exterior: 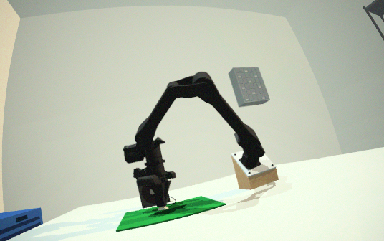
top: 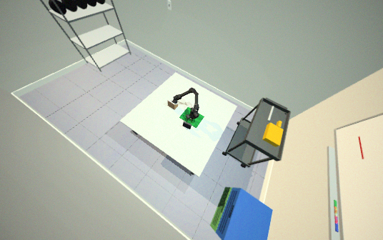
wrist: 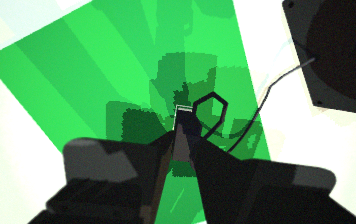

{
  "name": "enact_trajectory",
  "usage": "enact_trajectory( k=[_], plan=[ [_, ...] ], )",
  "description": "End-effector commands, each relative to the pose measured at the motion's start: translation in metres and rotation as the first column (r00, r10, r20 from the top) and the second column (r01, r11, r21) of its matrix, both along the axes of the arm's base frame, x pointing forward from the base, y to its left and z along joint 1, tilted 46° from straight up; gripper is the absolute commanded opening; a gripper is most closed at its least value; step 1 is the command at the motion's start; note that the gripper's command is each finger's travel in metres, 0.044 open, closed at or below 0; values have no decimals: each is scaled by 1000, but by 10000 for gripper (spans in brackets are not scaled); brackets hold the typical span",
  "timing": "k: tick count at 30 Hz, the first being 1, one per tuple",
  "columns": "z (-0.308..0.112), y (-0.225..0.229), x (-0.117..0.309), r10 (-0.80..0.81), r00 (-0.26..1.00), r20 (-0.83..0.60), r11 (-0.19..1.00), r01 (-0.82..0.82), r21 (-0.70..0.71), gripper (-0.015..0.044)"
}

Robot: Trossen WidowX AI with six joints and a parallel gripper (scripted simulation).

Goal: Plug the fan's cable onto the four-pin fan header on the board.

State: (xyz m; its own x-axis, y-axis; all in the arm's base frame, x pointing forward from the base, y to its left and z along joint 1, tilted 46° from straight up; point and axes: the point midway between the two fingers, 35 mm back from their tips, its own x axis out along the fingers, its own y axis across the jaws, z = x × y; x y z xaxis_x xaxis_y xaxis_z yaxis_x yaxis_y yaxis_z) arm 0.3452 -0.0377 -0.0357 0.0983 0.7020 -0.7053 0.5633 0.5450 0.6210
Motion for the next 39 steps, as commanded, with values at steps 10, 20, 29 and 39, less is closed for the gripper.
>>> enact_trajectory(
  k=[10,20,29,39],
  plan=[
    [-5,5,0,-1,1000,-2,1000,1,4,0],
    [-6,6,1,-1,1000,-2,1000,1,4,0],
    [-7,8,1,-1,1000,-2,1000,1,4,0],
    [-8,8,1,-1,1000,-2,1000,1,4,0]
  ],
)
